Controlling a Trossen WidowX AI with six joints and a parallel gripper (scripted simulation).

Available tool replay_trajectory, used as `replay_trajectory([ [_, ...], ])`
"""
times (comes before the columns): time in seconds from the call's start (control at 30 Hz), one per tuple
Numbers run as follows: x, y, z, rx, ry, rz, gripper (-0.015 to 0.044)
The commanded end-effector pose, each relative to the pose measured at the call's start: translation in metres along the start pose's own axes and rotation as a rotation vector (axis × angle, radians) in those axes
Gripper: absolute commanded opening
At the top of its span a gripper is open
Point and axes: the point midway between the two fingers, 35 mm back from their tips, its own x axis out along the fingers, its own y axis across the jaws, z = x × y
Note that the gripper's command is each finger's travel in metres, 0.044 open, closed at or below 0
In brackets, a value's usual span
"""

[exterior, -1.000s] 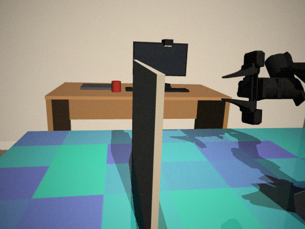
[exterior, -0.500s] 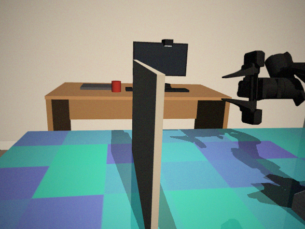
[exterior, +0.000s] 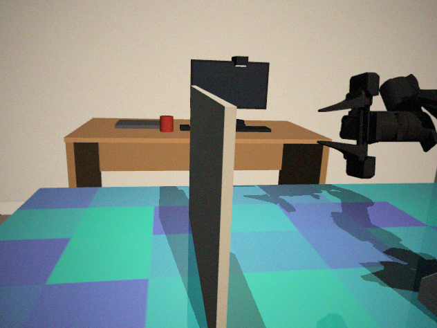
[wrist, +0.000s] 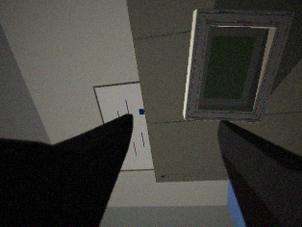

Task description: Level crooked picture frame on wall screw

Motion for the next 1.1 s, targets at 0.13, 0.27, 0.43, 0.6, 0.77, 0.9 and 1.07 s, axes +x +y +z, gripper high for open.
replay_trajectory([
  [0.13,-0.0006,0.003,0.0003,-0.01,0.001,0.007,0.026],
  [0.27,-0.0006,0.003,0.0003,-0.01,0.001,0.007,0.026],
  [0.43,-0.0006,0.003,0.0003,-0.01,0.001,0.007,0.026],
  [0.6,-0.0006,0.003,0.0003,-0.01,0.001,0.007,0.026],
  [0.77,-0.0006,0.003,0.0003,-0.01,0.001,0.007,0.026],
  [0.9,-0.0006,0.003,0.0003,-0.01,0.001,0.007,0.026],
  [1.07,0.0012,-0.0008,0.0005,0.0,0.0,0.0,0.026],
])
